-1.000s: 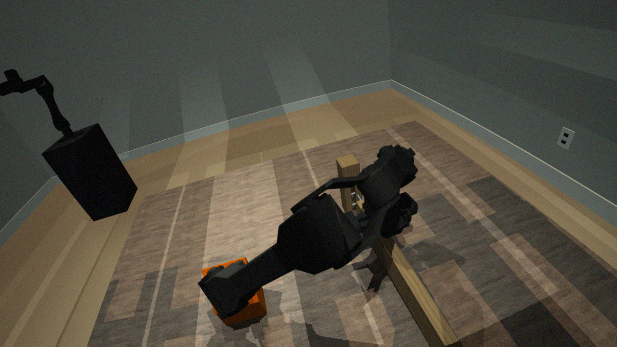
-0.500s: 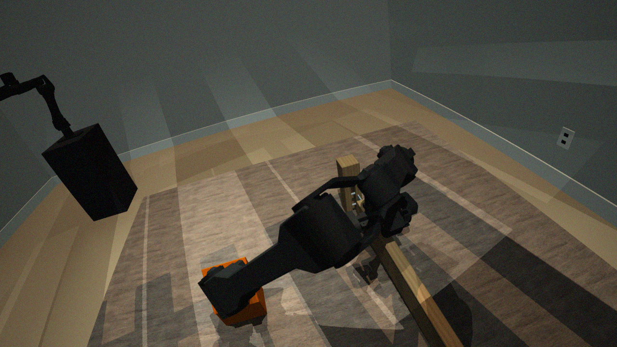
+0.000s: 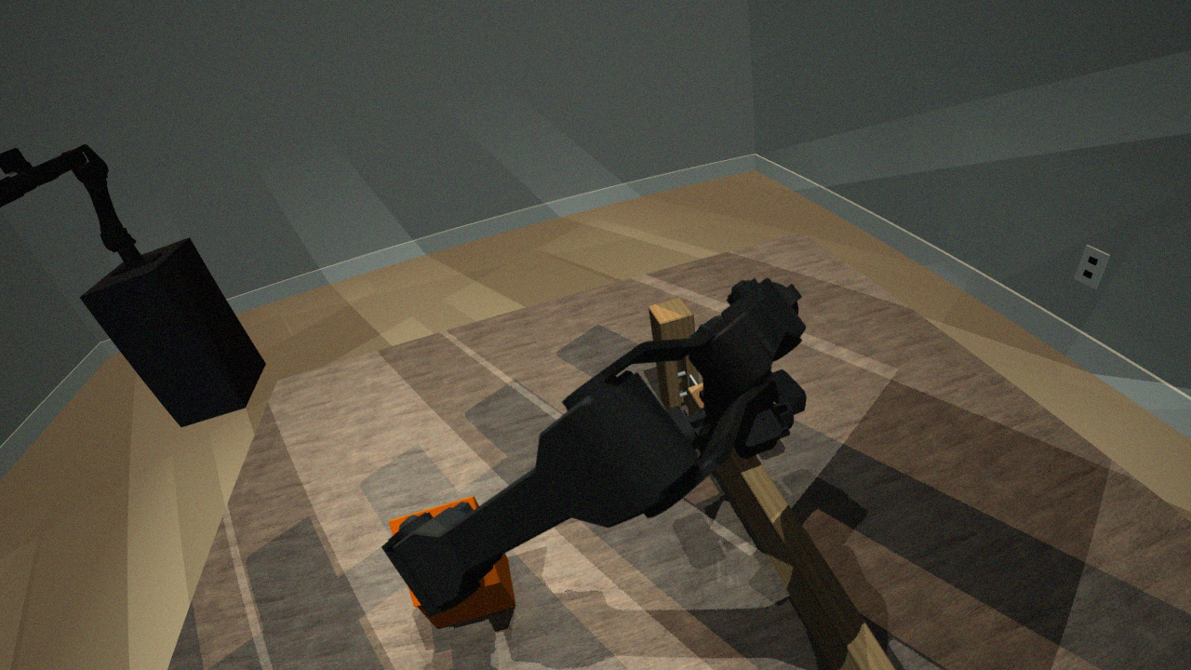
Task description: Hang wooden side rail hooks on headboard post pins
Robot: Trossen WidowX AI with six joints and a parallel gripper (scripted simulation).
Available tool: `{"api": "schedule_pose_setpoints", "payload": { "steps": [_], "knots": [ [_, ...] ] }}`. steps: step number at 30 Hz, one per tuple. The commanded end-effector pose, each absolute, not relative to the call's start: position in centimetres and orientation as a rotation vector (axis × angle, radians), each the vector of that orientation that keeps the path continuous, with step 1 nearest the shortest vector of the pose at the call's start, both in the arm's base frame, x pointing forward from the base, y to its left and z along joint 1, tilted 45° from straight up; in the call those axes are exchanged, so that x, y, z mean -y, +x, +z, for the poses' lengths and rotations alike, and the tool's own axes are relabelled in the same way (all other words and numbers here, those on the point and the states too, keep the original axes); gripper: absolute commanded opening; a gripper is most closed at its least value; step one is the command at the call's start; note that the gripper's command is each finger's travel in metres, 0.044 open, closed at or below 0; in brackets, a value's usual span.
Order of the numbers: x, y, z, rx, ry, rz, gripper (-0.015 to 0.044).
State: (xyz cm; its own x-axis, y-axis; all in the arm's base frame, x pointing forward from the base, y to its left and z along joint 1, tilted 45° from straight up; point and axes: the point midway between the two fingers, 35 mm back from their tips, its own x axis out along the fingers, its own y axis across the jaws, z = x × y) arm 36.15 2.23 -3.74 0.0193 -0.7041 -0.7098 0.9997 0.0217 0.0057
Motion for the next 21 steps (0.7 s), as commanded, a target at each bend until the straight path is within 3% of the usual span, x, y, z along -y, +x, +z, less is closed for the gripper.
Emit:
{"api": "schedule_pose_setpoints", "payload": {
  "steps": [1, 21],
  "knots": [
    [-2.75, 36.19, -3.78, -0.618, 0.616, -1.448, 0.0],
    [-2.77, 36.15, -4.06, -0.618, 0.616, -1.448, 0.0]
  ]
}}
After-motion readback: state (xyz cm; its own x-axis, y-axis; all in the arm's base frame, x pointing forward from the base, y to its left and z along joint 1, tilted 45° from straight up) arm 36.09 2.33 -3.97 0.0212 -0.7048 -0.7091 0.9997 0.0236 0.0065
